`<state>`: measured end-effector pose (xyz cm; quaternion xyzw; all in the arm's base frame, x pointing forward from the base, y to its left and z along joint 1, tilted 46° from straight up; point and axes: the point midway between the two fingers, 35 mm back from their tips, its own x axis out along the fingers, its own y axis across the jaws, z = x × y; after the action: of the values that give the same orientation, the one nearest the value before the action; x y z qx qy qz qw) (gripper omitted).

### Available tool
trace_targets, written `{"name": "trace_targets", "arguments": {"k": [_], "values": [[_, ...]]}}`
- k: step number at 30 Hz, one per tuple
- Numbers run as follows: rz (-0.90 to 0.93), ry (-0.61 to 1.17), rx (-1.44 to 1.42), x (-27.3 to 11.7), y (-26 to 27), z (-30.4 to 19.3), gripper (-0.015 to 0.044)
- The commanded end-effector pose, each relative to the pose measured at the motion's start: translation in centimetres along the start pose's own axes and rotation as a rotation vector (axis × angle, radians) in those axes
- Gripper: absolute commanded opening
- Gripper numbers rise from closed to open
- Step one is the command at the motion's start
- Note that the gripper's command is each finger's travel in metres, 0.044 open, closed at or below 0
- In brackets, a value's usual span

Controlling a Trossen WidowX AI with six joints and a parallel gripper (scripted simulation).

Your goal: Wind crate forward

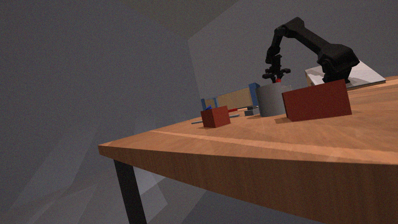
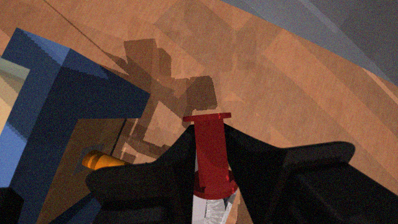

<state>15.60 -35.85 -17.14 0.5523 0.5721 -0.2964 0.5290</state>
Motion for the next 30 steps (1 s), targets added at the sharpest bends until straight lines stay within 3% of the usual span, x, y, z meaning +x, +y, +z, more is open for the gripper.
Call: {"name": "trace_targets", "arguments": {"k": [1,30], "values": [[0.030,0.009,-0.013,0.2,1.9,-0.1,0.0000],[0.033,0.010,-0.014,0.0,5.3,-0.6,0.0000]]}}
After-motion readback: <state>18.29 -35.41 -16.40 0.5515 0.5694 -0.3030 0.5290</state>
